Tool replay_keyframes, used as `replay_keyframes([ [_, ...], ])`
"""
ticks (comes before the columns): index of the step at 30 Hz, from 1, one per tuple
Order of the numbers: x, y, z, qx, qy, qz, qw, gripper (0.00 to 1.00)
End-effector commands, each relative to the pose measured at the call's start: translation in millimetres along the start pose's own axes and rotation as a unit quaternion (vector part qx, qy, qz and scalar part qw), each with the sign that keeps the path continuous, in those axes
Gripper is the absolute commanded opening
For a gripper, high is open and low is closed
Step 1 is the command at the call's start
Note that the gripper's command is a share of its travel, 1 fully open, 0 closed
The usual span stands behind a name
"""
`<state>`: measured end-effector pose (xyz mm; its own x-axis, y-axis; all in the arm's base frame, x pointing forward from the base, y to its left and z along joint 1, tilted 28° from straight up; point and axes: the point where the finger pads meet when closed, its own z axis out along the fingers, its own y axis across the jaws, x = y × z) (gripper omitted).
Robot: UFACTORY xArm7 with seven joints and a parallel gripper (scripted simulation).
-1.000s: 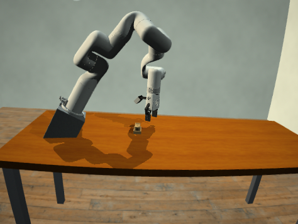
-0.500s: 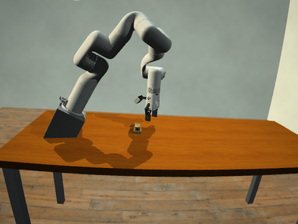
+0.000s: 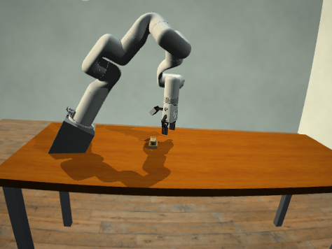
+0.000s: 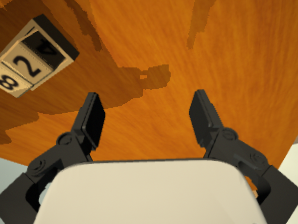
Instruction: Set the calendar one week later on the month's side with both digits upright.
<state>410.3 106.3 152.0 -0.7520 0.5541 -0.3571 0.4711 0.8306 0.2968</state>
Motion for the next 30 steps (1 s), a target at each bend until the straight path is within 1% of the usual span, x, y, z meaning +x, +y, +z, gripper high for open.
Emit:
replay_keyframes([
  [1, -0.3, 0.8, -0.5, -0.001, -0.001, 0.0, 1.0, 1.0],
  [23, -0.3, 0.8, -0.6, -0.001, -0.001, 0.0, 1.0, 1.0],
  [30, -0.3, 0.8, -5.2, -0.001, -0.001, 0.0, 1.0, 1.0],
])
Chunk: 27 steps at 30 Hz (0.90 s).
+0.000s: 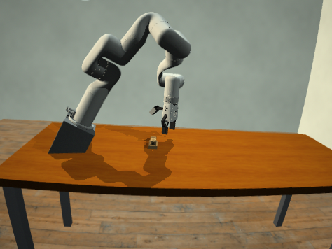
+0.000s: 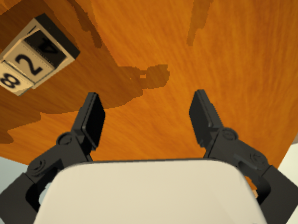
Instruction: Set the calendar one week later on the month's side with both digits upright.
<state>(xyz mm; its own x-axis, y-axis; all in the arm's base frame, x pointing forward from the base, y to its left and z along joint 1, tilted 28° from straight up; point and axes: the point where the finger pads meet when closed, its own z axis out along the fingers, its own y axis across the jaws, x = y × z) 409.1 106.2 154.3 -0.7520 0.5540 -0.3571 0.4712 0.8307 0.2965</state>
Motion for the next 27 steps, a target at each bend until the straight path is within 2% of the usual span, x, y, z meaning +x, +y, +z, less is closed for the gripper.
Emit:
replay_keyframes([
  [1, -0.3, 0.8, -3.3, -0.001, -0.001, 0.0, 1.0, 1.0],
  [10, -0.3, 0.6, -4.8, -0.001, -0.001, 0.003, 1.0, 1.0],
  [18, -4.5, -6.6, -5.3, -0.001, 0.0, 0.13, 0.991, 1.0],
  [21, -11.9, -19.3, -6.1, -0.001, 0.0, 0.13, 0.991, 1.0],
  [27, -12.7, -20.8, -6.2, -0.001, 0.0, 0.134, 0.991, 1.0],
])
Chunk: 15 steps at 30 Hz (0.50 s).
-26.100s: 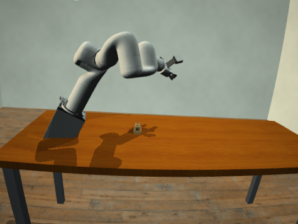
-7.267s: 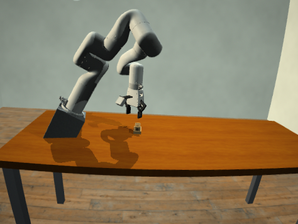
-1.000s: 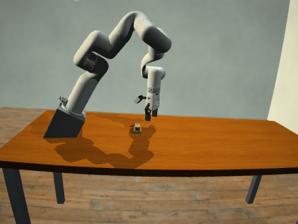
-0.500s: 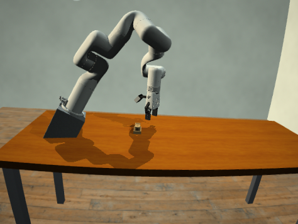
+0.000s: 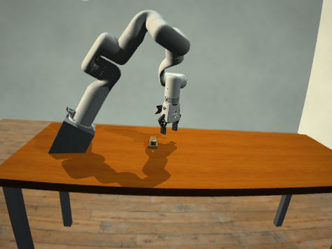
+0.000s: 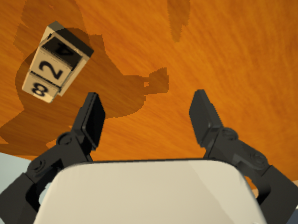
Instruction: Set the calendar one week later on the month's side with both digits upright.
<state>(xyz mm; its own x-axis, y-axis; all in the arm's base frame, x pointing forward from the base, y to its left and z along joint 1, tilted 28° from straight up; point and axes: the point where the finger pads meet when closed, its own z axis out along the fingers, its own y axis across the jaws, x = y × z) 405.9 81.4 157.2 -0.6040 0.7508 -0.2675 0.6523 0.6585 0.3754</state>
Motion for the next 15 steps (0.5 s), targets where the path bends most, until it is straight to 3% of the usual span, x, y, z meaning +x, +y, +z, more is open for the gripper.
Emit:
replay_keyframes([
  [1, -0.4, 0.3, -0.8, -0.003, -0.001, 0.011, 1.0, 1.0],
  [7, -3.6, -2.8, -1.0, -0.003, 0.0, 0.13, 0.992, 1.0],
  [15, -17.7, -16.9, -2.1, -0.003, 0.0, 0.134, 0.991, 1.0],
])
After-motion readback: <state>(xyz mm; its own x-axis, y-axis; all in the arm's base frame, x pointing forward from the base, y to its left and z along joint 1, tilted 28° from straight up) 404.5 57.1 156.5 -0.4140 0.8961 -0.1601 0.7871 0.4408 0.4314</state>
